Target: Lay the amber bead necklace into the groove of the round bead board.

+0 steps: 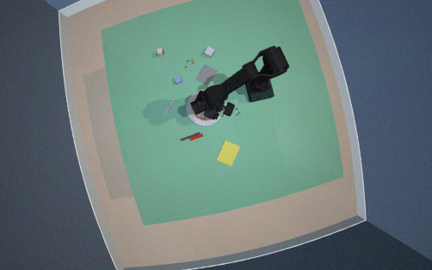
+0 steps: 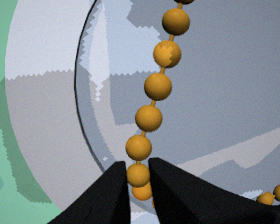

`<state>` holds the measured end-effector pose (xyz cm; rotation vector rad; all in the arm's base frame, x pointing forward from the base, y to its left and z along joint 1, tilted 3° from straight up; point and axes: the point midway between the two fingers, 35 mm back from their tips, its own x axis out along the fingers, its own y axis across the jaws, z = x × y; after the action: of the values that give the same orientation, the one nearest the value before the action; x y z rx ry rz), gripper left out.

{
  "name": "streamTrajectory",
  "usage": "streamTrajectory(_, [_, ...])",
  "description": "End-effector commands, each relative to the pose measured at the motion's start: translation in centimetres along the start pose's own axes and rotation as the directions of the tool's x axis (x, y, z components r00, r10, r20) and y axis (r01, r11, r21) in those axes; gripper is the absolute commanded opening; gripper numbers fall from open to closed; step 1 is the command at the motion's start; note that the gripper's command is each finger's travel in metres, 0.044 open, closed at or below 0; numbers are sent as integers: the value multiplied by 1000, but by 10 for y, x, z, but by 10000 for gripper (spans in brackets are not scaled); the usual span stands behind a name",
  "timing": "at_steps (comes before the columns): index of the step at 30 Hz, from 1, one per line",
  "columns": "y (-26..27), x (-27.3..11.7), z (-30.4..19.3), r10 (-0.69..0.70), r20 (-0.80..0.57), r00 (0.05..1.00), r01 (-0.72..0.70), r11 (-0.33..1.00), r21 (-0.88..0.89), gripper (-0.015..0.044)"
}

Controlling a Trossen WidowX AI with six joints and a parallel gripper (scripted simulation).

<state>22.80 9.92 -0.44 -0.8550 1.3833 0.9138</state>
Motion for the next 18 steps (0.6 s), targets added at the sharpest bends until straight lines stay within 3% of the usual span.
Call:
streamTrajectory(1, [0, 0, 0, 0, 0, 1000, 0, 1000, 0, 0])
streamTrajectory(18, [6, -6, -3, 4, -5, 1000, -4, 1000, -3, 0])
